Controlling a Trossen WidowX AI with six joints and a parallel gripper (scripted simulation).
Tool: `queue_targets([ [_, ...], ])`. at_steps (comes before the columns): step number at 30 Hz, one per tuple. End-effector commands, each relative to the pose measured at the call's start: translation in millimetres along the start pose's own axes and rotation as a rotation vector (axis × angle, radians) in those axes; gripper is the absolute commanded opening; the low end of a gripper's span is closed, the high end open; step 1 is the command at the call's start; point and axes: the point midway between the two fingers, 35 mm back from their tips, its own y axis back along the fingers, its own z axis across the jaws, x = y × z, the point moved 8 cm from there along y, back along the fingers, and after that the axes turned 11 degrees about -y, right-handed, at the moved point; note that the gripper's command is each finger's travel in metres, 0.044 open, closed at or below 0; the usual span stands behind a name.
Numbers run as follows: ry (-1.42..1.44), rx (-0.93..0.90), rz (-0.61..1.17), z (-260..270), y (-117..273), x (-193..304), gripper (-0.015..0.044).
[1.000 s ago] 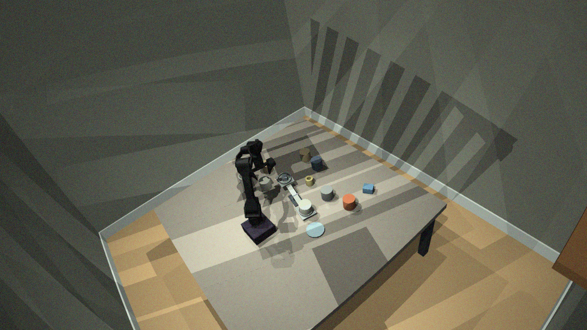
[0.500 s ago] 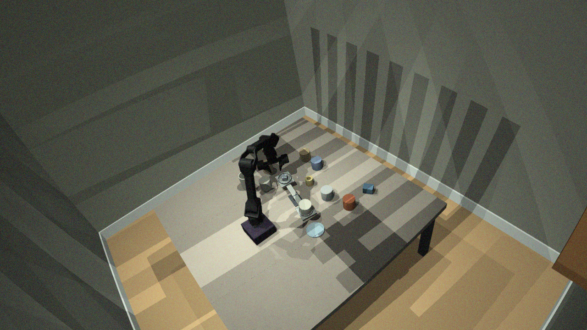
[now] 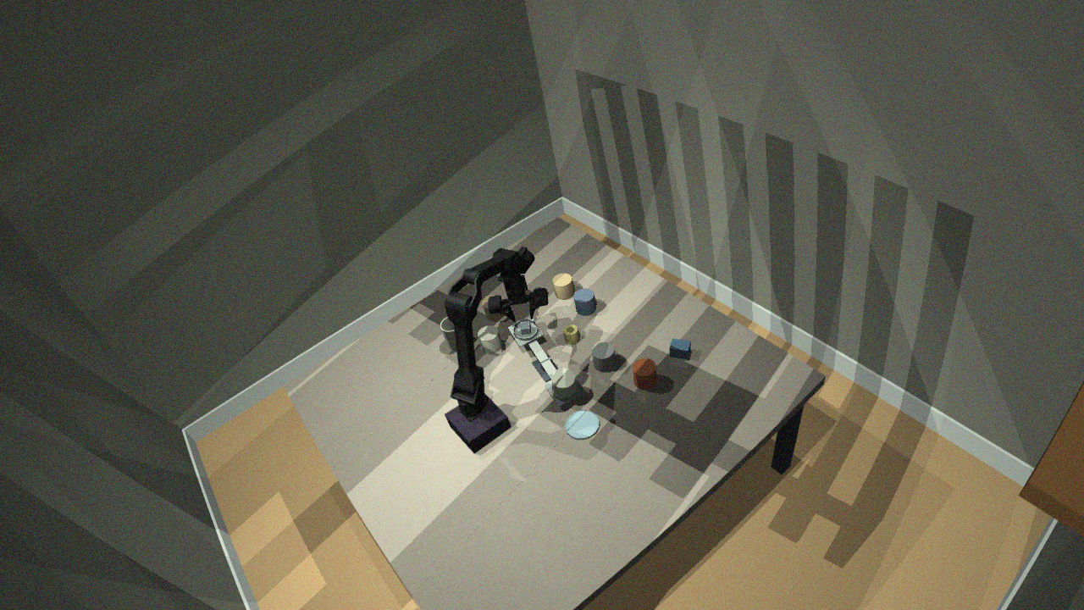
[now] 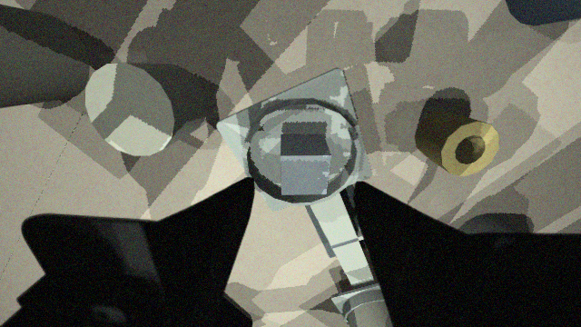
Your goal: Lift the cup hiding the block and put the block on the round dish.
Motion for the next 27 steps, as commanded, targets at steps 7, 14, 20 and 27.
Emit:
queue_targets([
  [7,0.003,0.001,0.008,-0.5,-16.0,0.7,0.0260],
  [14,0.003,0.001,0.008,-0.6,-27.4,0.7,0.0260],
  [20,0.003,0.001,0.008,-0.5,-37.1,1.1,0.0260],
  [27,0.003,0.001,0.008,-0.4,-42.6,1.5,0.0208],
])
